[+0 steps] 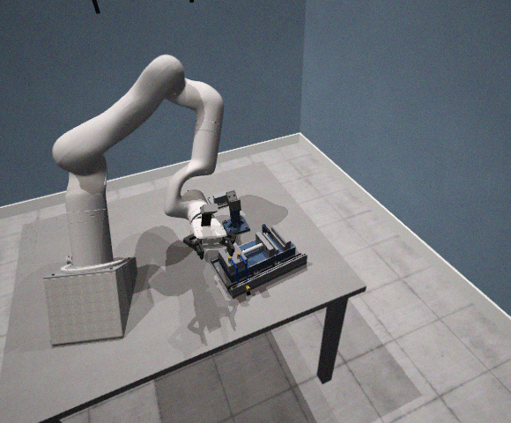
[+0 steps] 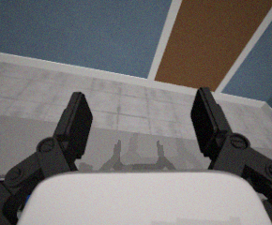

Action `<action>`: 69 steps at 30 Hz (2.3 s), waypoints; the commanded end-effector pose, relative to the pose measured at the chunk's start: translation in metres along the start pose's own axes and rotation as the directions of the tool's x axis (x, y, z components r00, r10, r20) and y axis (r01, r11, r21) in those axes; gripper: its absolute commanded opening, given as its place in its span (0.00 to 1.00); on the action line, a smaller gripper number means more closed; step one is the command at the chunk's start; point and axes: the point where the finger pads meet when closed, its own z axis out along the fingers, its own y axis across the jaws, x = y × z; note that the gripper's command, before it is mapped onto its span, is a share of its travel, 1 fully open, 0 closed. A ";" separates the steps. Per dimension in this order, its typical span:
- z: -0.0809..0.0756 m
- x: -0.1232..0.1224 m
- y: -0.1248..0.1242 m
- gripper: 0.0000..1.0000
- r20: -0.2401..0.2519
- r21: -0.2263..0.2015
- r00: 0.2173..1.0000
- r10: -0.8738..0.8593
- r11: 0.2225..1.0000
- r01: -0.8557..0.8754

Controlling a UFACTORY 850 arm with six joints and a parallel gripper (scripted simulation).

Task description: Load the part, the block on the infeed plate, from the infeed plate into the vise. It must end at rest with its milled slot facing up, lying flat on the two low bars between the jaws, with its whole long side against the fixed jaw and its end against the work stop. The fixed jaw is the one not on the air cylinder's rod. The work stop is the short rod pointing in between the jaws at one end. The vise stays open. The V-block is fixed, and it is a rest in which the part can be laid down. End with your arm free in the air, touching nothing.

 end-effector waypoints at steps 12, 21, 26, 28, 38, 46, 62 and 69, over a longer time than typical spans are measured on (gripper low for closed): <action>0.000 0.000 0.000 1.00 -0.001 0.000 1.000 0.001 1.000 -0.001; -0.001 0.001 0.000 1.00 0.004 0.001 1.000 0.001 1.000 -0.001; -0.014 0.004 -0.004 1.00 0.046 0.007 0.999 0.005 1.000 -0.006; -0.026 0.006 -0.006 1.00 0.081 0.014 0.997 0.008 1.000 -0.009; -0.102 0.022 -0.024 1.00 0.339 0.045 0.940 0.027 0.998 -0.045; -0.136 0.028 -0.032 1.00 0.447 0.058 0.894 0.030 0.996 -0.062; -0.192 0.040 -0.046 1.00 0.606 0.076 0.795 0.030 0.992 -0.096; -0.208 0.043 -0.050 1.00 0.648 0.080 0.761 0.029 0.991 -0.106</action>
